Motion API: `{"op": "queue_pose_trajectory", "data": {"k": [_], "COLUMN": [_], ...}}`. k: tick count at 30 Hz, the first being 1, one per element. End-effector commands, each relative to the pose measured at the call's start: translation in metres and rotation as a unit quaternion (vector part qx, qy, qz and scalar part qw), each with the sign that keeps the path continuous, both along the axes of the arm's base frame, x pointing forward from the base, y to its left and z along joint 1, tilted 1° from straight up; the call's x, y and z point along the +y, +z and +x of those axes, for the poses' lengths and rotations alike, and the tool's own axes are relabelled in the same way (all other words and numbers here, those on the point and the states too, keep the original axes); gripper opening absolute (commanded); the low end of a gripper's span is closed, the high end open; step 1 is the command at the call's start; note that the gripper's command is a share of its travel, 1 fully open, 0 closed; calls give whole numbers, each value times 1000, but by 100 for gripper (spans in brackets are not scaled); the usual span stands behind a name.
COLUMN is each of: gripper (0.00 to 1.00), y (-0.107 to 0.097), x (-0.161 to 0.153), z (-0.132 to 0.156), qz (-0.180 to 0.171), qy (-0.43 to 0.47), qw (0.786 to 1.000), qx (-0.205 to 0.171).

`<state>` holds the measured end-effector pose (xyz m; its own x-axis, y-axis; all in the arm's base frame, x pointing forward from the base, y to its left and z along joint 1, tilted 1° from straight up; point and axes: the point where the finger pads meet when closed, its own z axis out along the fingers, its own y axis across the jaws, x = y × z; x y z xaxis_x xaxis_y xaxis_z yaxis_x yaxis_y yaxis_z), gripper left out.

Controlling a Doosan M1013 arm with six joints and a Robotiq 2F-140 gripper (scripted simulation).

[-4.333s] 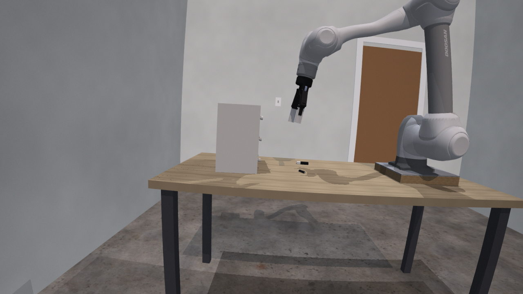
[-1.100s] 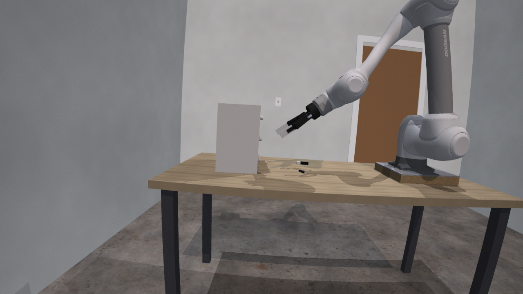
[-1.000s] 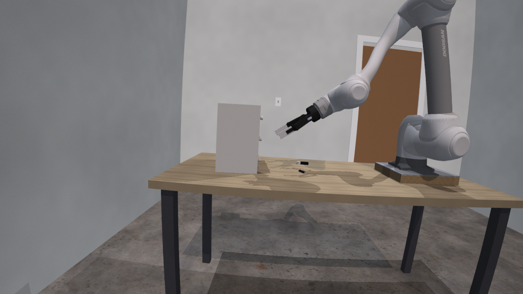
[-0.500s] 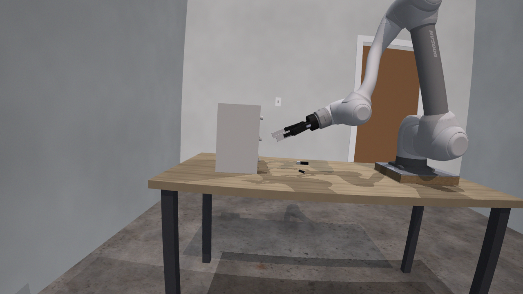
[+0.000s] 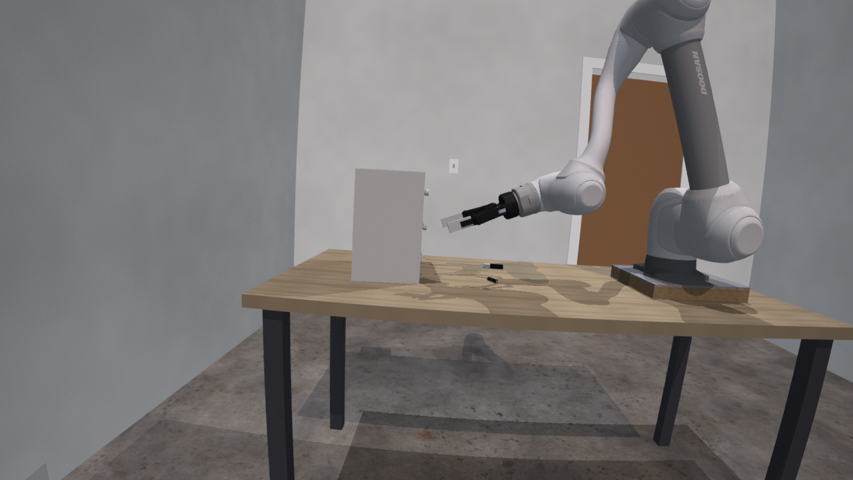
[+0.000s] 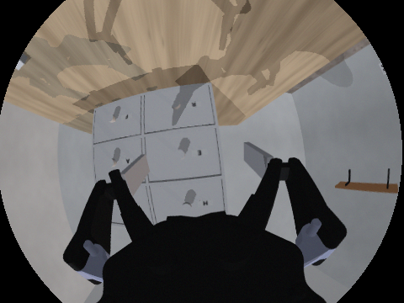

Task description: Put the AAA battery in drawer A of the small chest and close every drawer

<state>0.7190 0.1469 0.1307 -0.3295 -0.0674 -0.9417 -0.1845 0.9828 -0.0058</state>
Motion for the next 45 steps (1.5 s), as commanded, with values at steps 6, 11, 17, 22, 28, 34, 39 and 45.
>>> {"op": "queue_pose_trajectory", "data": {"k": [6,11,17,22,28,34,39,45], "gripper": [100,100,100,100,100,100,100,100], "y": [-1,-1,-3,-15,-31,-61,-83,-94], "x": [0,0,0,0,0,0,0,0], "z": [1,1,1,1,1,2,2,2], "qz": [1,1,1,1,1,1,1,1], "qy": [0,0,0,0,0,0,0,0], "qw": [1000,1000,1000,1000,1000,1000,1000,1000], "qx": [-5,-5,-5,-5,-5,-5,-5,-5]}}
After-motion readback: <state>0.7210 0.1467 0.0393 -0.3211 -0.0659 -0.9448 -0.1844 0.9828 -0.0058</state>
